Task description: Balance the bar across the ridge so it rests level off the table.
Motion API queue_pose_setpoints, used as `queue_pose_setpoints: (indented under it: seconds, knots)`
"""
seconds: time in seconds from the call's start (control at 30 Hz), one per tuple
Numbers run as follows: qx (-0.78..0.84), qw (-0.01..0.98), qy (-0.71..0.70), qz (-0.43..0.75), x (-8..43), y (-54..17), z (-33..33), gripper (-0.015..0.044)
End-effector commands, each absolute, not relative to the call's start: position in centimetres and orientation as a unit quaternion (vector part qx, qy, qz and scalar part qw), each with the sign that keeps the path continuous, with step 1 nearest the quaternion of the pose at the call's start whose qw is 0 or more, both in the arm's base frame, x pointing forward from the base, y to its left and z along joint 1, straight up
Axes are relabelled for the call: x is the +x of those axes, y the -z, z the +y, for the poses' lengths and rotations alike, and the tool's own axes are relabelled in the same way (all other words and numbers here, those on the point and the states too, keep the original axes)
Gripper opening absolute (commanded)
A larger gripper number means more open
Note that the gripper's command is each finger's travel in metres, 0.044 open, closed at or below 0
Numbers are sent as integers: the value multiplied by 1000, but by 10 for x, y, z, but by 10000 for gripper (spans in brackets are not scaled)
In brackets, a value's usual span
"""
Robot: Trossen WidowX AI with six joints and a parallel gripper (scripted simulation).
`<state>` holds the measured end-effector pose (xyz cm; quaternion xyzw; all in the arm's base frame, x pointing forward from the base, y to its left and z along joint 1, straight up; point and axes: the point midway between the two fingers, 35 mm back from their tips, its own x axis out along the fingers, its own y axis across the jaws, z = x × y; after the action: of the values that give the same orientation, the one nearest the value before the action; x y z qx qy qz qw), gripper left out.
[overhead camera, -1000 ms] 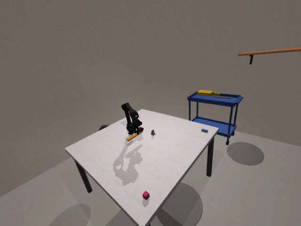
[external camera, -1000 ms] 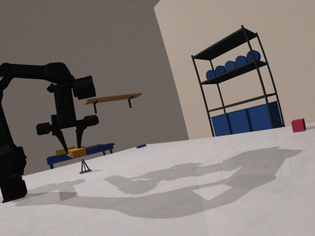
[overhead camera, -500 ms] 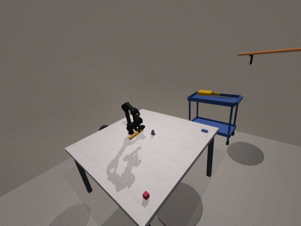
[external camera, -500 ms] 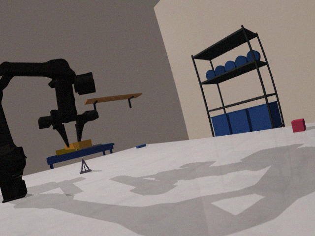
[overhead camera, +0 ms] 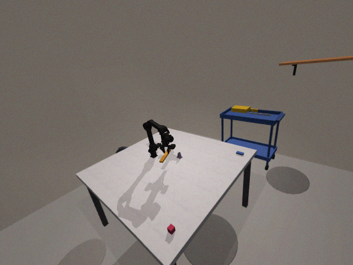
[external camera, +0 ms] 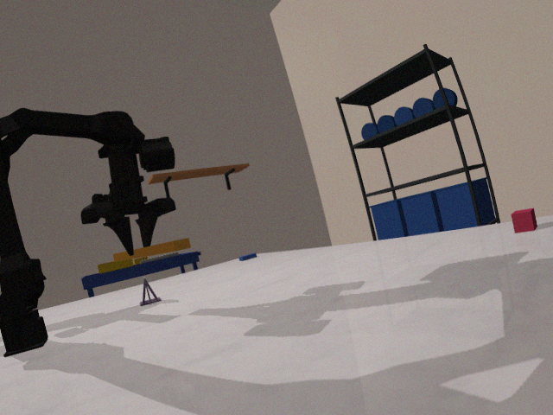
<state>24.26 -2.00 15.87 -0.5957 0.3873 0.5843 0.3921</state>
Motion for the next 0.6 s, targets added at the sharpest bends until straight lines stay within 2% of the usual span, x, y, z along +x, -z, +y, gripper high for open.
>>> queue_pose_setpoints:
  seconds: [0.0,0.57]
  knots:
    - [-616,364,-601,356,250,-161,-5,0]
    - [-672,248,-656,238,260,-162,55,0]
